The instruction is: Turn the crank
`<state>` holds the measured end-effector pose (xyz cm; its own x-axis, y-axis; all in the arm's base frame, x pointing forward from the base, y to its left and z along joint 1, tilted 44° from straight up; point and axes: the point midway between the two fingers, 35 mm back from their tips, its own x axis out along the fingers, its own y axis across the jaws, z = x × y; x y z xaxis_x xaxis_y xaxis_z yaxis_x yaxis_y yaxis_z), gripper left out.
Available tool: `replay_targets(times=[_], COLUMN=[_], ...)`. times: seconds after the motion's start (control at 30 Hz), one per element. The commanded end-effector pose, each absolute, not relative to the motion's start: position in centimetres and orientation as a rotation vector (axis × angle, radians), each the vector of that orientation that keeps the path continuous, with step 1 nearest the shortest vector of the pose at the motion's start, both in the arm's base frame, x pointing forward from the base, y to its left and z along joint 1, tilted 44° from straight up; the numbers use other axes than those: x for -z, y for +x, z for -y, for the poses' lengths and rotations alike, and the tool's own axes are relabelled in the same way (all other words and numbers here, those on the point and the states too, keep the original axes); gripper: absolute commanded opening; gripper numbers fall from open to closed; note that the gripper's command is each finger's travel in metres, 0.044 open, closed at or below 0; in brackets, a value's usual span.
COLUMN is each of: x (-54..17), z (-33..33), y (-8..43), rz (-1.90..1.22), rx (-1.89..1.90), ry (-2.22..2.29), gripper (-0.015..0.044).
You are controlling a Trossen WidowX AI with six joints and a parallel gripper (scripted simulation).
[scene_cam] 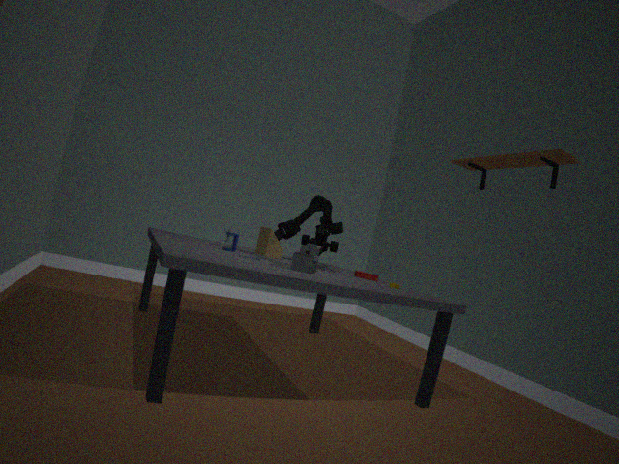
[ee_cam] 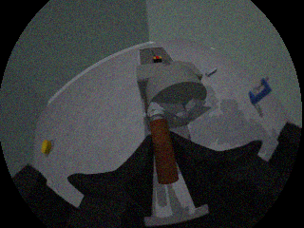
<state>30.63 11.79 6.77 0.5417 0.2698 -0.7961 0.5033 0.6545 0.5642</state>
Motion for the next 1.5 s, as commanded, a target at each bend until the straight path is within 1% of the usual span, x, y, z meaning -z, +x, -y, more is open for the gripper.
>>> replay_targets(times=[0.0, 0.33, 0.83, 1.17, 1.47], x=[-6.8, -6.8, -10.7, -15.3, -13.5], z=[-11.8, -11.8, -8.0, -3.3, -1.8], y=[30.6, 30.6, 31.3, 32.0, 34.1], rz=[-1.022, -1.022, -1.021, -1.019, -1.071], rx=[0.162, 0.162, 0.164, 0.175, 0.065], ry=[0.884, 0.884, 0.882, 0.883, 0.817], gripper=[0.0184, 0.0440, 0.0440, 0.0440, 0.0440])
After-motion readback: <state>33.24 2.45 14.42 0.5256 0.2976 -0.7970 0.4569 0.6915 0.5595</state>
